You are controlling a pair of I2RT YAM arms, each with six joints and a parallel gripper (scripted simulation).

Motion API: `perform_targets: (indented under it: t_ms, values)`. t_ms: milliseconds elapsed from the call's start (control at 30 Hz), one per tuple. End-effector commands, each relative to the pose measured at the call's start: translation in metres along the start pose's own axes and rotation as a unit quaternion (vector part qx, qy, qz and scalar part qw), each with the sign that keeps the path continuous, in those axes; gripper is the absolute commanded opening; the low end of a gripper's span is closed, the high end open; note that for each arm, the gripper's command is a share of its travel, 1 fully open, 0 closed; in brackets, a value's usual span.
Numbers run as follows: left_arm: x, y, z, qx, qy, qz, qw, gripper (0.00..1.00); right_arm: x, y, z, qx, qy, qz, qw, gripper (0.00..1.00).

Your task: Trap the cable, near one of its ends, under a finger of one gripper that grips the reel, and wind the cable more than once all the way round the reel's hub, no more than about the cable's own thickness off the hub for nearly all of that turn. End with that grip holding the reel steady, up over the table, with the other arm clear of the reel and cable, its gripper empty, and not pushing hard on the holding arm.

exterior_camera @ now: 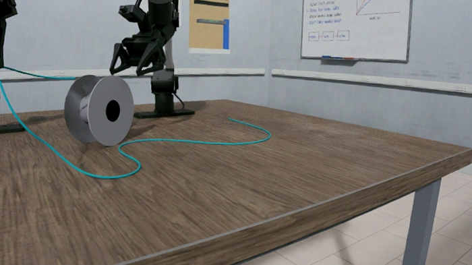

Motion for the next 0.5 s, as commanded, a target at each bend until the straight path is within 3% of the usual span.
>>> perform_targets:
  t_ms: [0, 467]
  values:
    - [-0.0040, -0.0034, 0.0019, 0.002, -0.009, -0.019, 1.000, 0.75, 0.0028, 0.0160, 0.0081, -0.014, 0.009, -0.018, 1.000, 0.00]
    - [-0.0043, 0.0027, -0.0021, -0.005, -0.011, -0.027, 1.000, 0.75, 0.0032, 0.0120, 0.0055, -0.012, 0.008, -0.015, 1.000, 0.00]
Point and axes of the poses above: on each arm, the point where the finger pads meet when closed, its own y axis back along the fingers, its own z axis across the jaws, x = y × z, the point moved 6 cm from there along y, back along the fingers, and after that the axes turned 9 degrees about y, right-handed, at the moved point
